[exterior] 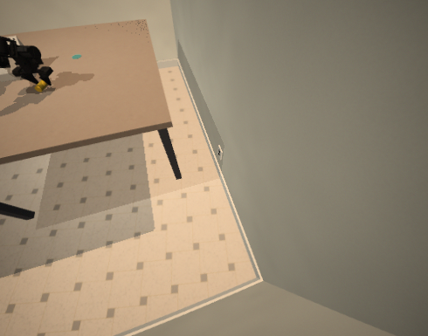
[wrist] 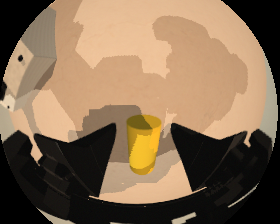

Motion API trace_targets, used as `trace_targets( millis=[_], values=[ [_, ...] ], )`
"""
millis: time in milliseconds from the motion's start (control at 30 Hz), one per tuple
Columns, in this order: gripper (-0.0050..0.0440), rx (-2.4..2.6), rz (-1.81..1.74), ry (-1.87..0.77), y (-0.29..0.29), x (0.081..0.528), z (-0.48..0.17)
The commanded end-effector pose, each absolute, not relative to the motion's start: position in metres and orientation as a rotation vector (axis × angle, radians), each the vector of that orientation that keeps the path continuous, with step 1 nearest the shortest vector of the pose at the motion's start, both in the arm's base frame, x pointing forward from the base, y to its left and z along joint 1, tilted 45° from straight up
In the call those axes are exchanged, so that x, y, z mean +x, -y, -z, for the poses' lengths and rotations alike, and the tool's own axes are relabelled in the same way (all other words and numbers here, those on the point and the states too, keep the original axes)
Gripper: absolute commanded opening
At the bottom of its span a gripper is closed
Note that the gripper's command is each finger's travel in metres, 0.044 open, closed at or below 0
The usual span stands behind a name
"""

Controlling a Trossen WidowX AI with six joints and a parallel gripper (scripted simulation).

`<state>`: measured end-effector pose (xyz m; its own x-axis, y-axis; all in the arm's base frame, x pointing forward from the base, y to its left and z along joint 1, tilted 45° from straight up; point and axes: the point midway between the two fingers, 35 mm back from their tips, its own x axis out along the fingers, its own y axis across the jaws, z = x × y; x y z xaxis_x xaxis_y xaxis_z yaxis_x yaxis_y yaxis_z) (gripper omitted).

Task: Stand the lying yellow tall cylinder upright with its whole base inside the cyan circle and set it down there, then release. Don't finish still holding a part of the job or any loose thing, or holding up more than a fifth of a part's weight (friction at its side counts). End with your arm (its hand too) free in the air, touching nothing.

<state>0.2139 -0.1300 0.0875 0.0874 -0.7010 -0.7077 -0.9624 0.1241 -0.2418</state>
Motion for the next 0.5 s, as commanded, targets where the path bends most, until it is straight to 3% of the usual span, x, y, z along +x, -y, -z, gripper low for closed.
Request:
trace_targets(
  millis=[0, 33, 467],
  values=[
    [0.0266, -1.639, -0.463, -1.675, 0.1304, 0.2129, -0.0856],
    [0.0242, -1.639, -0.463, -1.675, 0.1304, 0.2129, -0.0856],
    [0.0151, -1.639, -0.463, -1.675, 0.1304, 0.2129, -0.0856]
  ],
)
